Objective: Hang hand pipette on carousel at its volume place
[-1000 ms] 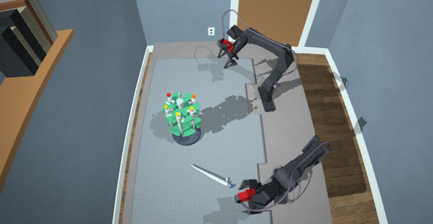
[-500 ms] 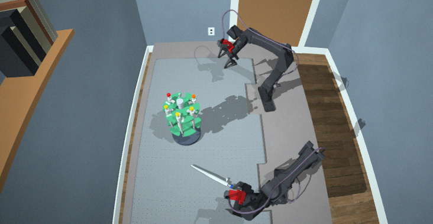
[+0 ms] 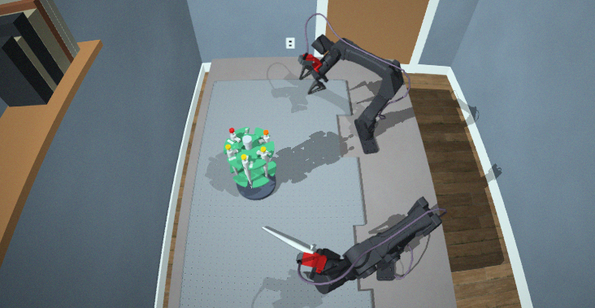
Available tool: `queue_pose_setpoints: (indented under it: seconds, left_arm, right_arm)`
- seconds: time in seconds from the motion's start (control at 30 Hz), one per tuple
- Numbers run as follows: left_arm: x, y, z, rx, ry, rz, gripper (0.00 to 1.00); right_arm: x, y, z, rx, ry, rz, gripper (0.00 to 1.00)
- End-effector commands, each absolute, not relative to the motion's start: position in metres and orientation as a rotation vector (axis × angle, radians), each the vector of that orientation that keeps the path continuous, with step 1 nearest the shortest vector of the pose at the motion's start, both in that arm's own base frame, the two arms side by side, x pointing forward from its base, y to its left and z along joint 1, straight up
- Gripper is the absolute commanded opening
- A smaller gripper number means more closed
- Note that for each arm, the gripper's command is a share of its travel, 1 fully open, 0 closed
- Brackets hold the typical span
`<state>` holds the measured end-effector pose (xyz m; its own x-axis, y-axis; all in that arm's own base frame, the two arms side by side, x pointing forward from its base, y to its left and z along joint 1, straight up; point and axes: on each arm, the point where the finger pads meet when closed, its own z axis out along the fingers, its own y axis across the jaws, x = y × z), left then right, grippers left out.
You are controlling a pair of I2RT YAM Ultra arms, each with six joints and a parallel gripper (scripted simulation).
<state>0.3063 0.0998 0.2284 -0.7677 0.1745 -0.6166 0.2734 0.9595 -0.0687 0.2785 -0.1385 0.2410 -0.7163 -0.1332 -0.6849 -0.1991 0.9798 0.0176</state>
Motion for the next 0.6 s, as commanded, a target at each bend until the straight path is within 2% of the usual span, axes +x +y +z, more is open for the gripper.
queue_pose_setpoints:
  seconds: [0.0, 0.27, 0.57]
  left_arm:
    - [0.311, 0.098, 0.225, 0.234, 2.545, -0.222, 0.54]
    - [0.332, 0.054, 0.191, 0.153, 2.831, -0.25, 0.54]
    - [0.344, 0.011, 0.165, 0.108, 3.064, -0.094, 0.54]
  right_arm:
    - [0.283, -0.142, 0.253, -0.246, 2.339, 0.091, 1.0]
    - [0.283, -0.142, 0.253, -0.246, 2.339, 0.091, 1.0]
    - [0.283, -0.142, 0.253, -0.246, 2.339, 0.091, 1.0]
